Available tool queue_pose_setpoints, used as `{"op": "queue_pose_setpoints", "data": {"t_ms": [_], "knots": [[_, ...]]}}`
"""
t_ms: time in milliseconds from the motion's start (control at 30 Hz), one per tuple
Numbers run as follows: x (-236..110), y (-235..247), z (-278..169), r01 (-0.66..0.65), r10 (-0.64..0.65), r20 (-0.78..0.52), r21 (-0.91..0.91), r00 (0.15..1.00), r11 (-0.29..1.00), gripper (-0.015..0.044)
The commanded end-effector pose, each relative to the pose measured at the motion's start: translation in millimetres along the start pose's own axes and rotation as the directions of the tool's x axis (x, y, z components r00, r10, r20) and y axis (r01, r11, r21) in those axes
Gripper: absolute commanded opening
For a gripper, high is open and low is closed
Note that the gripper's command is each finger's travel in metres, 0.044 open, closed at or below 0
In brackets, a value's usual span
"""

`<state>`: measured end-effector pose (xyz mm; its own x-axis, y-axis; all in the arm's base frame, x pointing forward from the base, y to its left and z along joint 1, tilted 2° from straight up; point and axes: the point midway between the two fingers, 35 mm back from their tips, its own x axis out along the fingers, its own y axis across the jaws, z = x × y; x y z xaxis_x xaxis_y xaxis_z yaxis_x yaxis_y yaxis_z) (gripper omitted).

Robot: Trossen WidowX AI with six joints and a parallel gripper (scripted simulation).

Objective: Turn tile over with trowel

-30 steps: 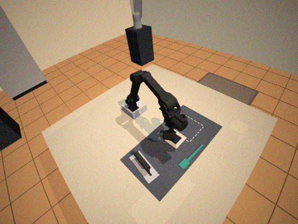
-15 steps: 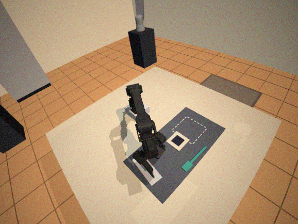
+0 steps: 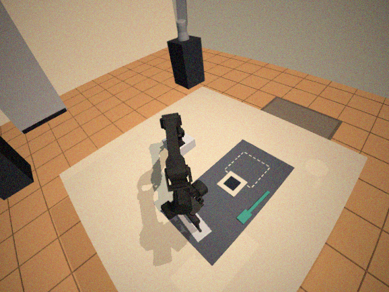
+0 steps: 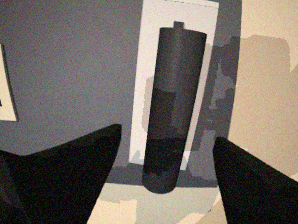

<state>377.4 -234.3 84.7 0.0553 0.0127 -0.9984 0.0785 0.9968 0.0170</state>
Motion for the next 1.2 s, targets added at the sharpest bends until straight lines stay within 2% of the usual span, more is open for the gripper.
{"op": "queue_pose_setpoints", "data": {"t_ms": [0,633,800,1167], "knots": [[11,-1,-2,0.0,0.0,-0.013,0.009,1.0,1.0,0.027],[40,-1,-2,0.0,0.0,-0.014,0.009,1.0,1.0,0.027],[40,-1,-2,0.0,0.0,-0.014,0.009,1.0,1.0,0.0139],[40,-1,-2,0.0,0.0,-0.014,0.009,1.0,1.0,0.013]]}}
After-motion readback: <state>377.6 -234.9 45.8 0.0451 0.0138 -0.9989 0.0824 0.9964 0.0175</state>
